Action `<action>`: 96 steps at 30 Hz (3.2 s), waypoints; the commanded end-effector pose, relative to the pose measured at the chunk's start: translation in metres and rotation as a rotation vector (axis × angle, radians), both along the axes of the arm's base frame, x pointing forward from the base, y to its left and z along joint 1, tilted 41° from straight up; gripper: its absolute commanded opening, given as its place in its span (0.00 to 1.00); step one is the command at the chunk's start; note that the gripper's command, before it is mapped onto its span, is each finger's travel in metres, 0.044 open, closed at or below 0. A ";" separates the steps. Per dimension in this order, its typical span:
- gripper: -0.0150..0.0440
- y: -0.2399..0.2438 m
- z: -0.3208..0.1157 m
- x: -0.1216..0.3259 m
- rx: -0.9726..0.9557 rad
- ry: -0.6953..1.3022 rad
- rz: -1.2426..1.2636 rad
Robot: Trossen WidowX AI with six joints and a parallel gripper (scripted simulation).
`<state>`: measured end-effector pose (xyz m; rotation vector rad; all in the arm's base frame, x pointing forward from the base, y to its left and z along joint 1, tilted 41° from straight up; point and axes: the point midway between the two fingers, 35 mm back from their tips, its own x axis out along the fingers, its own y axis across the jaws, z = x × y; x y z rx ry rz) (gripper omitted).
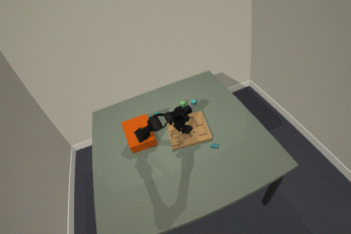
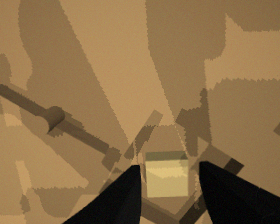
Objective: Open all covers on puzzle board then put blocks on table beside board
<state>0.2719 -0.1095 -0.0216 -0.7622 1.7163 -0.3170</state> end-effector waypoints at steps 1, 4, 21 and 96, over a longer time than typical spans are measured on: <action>0.50 -0.001 -0.002 -0.002 -0.005 0.009 0.005; 0.46 0.000 0.000 0.000 0.000 0.001 0.000; 0.39 0.005 0.006 0.001 0.000 0.002 0.001; 0.39 0.133 0.019 0.036 0.027 0.002 0.013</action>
